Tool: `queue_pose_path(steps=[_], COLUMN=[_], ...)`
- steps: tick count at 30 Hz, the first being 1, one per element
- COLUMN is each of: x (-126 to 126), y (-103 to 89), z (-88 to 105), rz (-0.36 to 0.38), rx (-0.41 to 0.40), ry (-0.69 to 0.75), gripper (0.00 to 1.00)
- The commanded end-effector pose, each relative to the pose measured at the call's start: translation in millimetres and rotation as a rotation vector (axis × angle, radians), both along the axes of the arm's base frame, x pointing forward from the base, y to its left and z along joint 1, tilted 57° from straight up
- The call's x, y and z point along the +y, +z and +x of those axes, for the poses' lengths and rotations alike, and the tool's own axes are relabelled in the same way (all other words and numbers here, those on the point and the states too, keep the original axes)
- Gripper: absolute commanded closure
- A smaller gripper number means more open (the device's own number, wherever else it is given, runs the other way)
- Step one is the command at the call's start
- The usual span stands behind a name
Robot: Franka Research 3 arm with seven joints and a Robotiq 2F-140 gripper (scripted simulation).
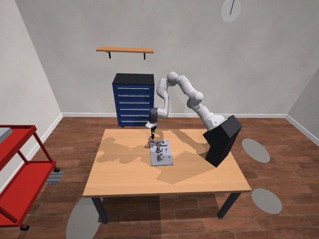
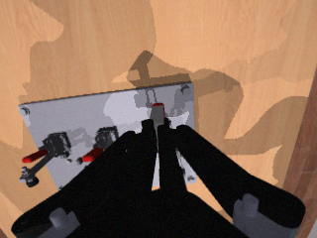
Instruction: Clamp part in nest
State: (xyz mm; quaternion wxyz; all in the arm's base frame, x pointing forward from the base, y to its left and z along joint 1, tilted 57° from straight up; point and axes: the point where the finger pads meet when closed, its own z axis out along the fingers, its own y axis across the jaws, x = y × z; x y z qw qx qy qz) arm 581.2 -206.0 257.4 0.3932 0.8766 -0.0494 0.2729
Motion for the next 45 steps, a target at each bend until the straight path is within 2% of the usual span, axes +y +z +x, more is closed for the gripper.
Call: queue_pose_path(steps=[1,45], x=[-1.1,-4.0], y=[-0.7,-3.0], z=[1.0,3.2], rz=[0.002,0.002], rx=[-0.003,-0.003], ry=[0.0,0.0], gripper=[1.0,1.0])
